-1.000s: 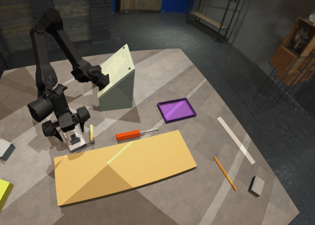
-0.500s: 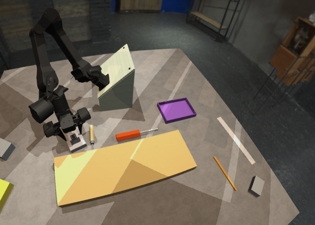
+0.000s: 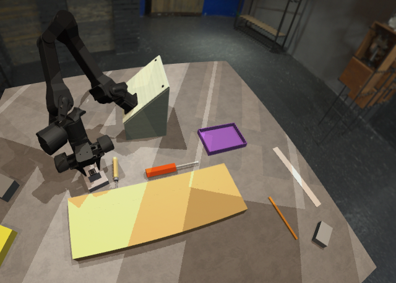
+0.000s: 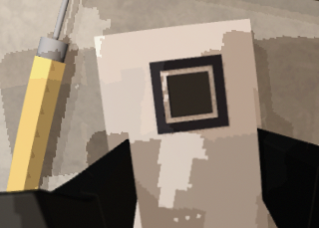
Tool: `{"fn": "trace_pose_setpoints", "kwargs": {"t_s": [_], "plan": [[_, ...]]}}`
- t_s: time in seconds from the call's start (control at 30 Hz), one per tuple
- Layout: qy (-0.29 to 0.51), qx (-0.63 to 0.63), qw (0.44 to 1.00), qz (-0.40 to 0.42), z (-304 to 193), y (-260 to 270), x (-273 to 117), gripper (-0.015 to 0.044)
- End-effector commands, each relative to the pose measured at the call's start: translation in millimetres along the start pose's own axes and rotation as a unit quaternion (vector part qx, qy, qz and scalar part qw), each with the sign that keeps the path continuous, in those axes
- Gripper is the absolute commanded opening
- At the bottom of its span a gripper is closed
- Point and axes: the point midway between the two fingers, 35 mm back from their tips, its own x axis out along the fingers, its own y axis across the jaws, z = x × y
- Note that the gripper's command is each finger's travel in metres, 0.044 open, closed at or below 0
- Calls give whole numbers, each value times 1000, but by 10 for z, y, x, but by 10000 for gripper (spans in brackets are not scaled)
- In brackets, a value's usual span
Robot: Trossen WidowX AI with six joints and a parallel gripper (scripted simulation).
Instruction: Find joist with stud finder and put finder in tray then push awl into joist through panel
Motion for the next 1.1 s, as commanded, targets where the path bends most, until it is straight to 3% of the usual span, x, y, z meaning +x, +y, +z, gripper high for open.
{"fn": "trace_pose_setpoints", "kwargs": {"t_s": [0.0, 0.17, 0.37, 1.07], "plan": [[-1, -2, 1000, 1, 4, 4, 3, 195], [-1, -2, 1000, 1, 4, 4, 3, 161], [-2, -1, 1000, 5, 77, 0, -115, 4], [-2, -1, 1000, 4, 287, 5, -972, 0]]}}
